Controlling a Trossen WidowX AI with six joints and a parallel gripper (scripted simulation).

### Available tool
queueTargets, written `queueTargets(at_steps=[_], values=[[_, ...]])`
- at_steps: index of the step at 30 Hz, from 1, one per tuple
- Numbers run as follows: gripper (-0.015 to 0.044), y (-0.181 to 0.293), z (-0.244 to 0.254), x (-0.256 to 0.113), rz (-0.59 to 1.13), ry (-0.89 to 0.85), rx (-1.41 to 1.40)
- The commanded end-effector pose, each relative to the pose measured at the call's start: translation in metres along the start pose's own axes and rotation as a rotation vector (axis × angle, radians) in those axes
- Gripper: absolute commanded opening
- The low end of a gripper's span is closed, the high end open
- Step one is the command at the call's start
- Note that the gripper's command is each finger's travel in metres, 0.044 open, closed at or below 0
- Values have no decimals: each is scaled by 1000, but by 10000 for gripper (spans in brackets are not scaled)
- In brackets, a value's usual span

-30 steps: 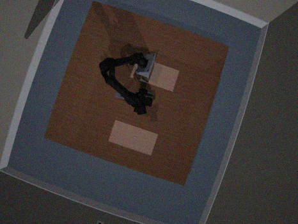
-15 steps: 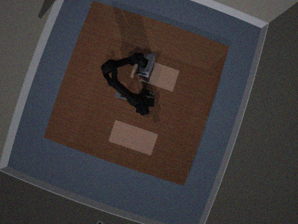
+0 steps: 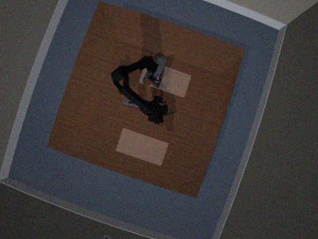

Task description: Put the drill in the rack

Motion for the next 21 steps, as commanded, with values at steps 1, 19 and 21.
queueTargets(at_steps=[1,19,21], values=[[26,0,0,0,0,0,0],[440,4,-1,1,-4,1,0],[440,5,-2,1,-4,1,0]])
Point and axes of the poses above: the point midway between the two fingers, 35 mm back from their tips, its own x axis out along the fingers, its own z axis across the jaws, y = z × x, the point moved 10 cm from there along -x, back along the fingers, and after that the axes turned 13 degrees about x, right-handed, at the moved point
